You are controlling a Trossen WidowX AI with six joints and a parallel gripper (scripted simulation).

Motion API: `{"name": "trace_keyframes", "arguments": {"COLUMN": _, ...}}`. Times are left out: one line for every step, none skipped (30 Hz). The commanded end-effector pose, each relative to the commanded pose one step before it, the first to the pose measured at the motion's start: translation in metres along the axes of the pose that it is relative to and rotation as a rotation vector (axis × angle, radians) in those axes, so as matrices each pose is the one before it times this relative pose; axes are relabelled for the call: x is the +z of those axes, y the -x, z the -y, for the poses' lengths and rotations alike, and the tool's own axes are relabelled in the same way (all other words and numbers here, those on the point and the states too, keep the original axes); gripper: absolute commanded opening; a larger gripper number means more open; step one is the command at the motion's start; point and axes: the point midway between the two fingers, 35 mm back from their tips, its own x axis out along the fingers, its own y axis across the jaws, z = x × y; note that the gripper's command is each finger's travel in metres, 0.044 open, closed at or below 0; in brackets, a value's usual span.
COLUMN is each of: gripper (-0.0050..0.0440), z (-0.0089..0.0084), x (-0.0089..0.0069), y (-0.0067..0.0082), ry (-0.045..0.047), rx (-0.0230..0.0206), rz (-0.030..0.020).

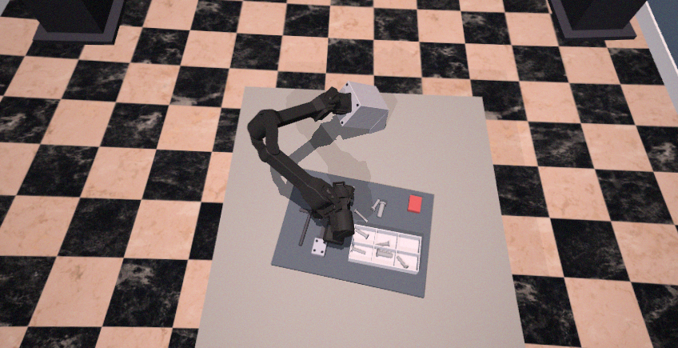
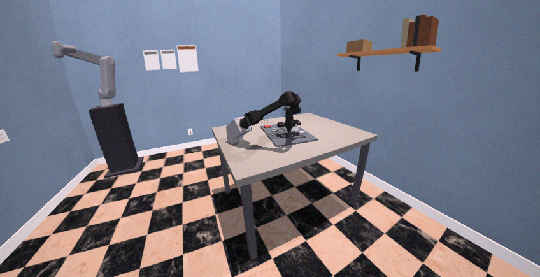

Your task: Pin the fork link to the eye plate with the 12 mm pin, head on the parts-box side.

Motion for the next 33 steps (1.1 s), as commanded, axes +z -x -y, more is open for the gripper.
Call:
{"name": "trace_keyframes", "arguments": {"gripper": -0.005, "z": -0.00071, "x": -0.00005, "y": 0.00143, "ry": 0.00018, "rx": 0.00423, "rz": -0.00403}}
{"name": "trace_keyframes", "arguments": {"gripper": -0.005, "z": 0.0, "x": 0.0, "y": 0.0, "ry": 0.0, "rx": 0.0, "rz": 0.0}}
{"name": "trace_keyframes", "arguments": {"gripper": -0.005, "z": 0.0, "x": 0.0, "y": 0.0, "ry": 0.0, "rx": 0.0, "rz": 0.0}}
{"name": "trace_keyframes", "arguments": {"gripper": -0.005, "z": 0.0, "x": 0.0, "y": 0.0, "ry": 0.0, "rx": 0.0, "rz": 0.0}}
{"name": "trace_keyframes", "arguments": {"gripper": -0.005, "z": 0.0, "x": 0.0, "y": 0.0, "ry": 0.0, "rx": 0.0, "rz": 0.0}}
{"name": "trace_keyframes", "arguments": {"gripper": -0.005, "z": 0.0, "x": 0.0, "y": 0.0, "ry": 0.0, "rx": 0.0, "rz": 0.0}}
{"name": "trace_keyframes", "arguments": {"gripper": -0.005, "z": 0.0, "x": 0.0, "y": 0.0, "ry": 0.0, "rx": 0.0, "rz": 0.0}}
{"name": "trace_keyframes", "arguments": {"gripper": -0.005, "z": 0.0, "x": 0.0, "y": 0.0, "ry": 0.0, "rx": 0.0, "rz": 0.0}}
{"name": "trace_keyframes", "arguments": {"gripper": -0.005, "z": 0.0, "x": 0.0, "y": 0.0, "ry": 0.0, "rx": 0.0, "rz": 0.0}}
{"name": "trace_keyframes", "arguments": {"gripper": -0.005, "z": 0.0, "x": 0.0, "y": 0.0, "ry": 0.0, "rx": 0.0, "rz": 0.0}}
{"name": "trace_keyframes", "arguments": {"gripper": -0.005, "z": 0.0, "x": 0.0, "y": 0.0, "ry": 0.0, "rx": 0.0, "rz": 0.0}}
{"name": "trace_keyframes", "arguments": {"gripper": -0.005, "z": 0.0, "x": 0.0, "y": 0.0, "ry": 0.0, "rx": 0.0, "rz": 0.0}}
{"name": "trace_keyframes", "arguments": {"gripper": -0.005, "z": 0.0, "x": 0.0, "y": 0.0, "ry": 0.0, "rx": 0.0, "rz": 0.0}}
{"name": "trace_keyframes", "arguments": {"gripper": -0.005, "z": 0.0, "x": 0.0, "y": 0.0, "ry": 0.0, "rx": 0.0, "rz": 0.0}}
{"name": "trace_keyframes", "arguments": {"gripper": -0.005, "z": 0.0, "x": 0.0, "y": 0.0, "ry": 0.0, "rx": 0.0, "rz": 0.0}}
{"name": "trace_keyframes", "arguments": {"gripper": -0.005, "z": 0.0, "x": 0.0, "y": 0.0, "ry": 0.0, "rx": 0.0, "rz": 0.0}}
{"name": "trace_keyframes", "arguments": {"gripper": -0.005, "z": 0.0, "x": 0.0, "y": 0.0, "ry": 0.0, "rx": 0.0, "rz": 0.0}}
{"name": "trace_keyframes", "arguments": {"gripper": -0.005, "z": 0.0, "x": 0.0, "y": 0.0, "ry": 0.0, "rx": 0.0, "rz": 0.0}}
{"name": "trace_keyframes", "arguments": {"gripper": -0.005, "z": 0.0, "x": 0.0, "y": 0.0, "ry": 0.0, "rx": 0.0, "rz": 0.0}}
{"name": "trace_keyframes", "arguments": {"gripper": -0.005, "z": 0.0, "x": 0.0, "y": 0.0, "ry": 0.0, "rx": 0.0, "rz": 0.0}}
{"name": "trace_keyframes", "arguments": {"gripper": -0.005, "z": -0.00001, "x": 0.00003, "y": 0.00001, "ry": -0.00003, "rx": 0.00002, "rz": -0.00001}}
{"name": "trace_keyframes", "arguments": {"gripper": -0.005, "z": -0.00001, "x": 0.00008, "y": 0.00003, "ry": -0.00007, "rx": 0.00006, "rz": -0.00002}}
{"name": "trace_keyframes", "arguments": {"gripper": -0.005, "z": -0.00003, "x": 0.00016, "y": 0.00005, "ry": -0.00014, "rx": 0.00012, "rz": -0.00004}}
{"name": "trace_keyframes", "arguments": {"gripper": -0.005, "z": -0.00004, "x": 0.00024, "y": 0.00008, "ry": -0.00021, "rx": 0.00019, "rz": -0.00007}}
{"name": "trace_keyframes", "arguments": {"gripper": -0.005, "z": -0.00006, "x": 0.00035, "y": 0.00011, "ry": -0.0003, "rx": 0.00026, "rz": -0.00009}}
{"name": "trace_keyframes", "arguments": {"gripper": -0.005, "z": 0.0, "x": 0.0, "y": 0.0, "ry": 0.0, "rx": 0.0, "rz": 0.0}}
{"name": "trace_keyframes", "arguments": {"gripper": -0.005, "z": 0.0, "x": 0.0, "y": 0.0, "ry": 0.0, "rx": 0.0, "rz": 0.0}}
{"name": "trace_keyframes", "arguments": {"gripper": -0.005, "z": -0.00021, "x": 0.00047, "y": 0.00019, "ry": -0.0007, "rx": 0.00055, "rz": -0.00019}}
{"name": "trace_keyframes", "arguments": {"gripper": -0.005, "z": -0.00019, "x": 0.00059, "y": 0.00021, "ry": -0.00071, "rx": 0.00058, "rz": -0.0002}}
{"name": "trace_keyframes", "arguments": {"gripper": -0.005, "z": -0.00028, "x": 0.00072, "y": 0.00027, "ry": -0.00151, "rx": 0.00079, "rz": -0.00027}}
{"name": "trace_keyframes", "arguments": {"gripper": -0.005, "z": -0.00039, "x": 0.00085, "y": 0.00034, "ry": -0.0022, "rx": 0.00101, "rz": -0.00034}}
{"name": "trace_keyframes", "arguments": {"gripper": -0.005, "z": -0.00047, "x": 0.00097, "y": 0.00041, "ry": -0.00256, "rx": 0.00126, "rz": -0.00043}}
{"name": "trace_keyframes", "arguments": {"gripper": -0.005, "z": -0.00034, "x": 0.00081, "y": 0.00029, "ry": -0.00183, "rx": 0.00093, "rz": -0.00022}}
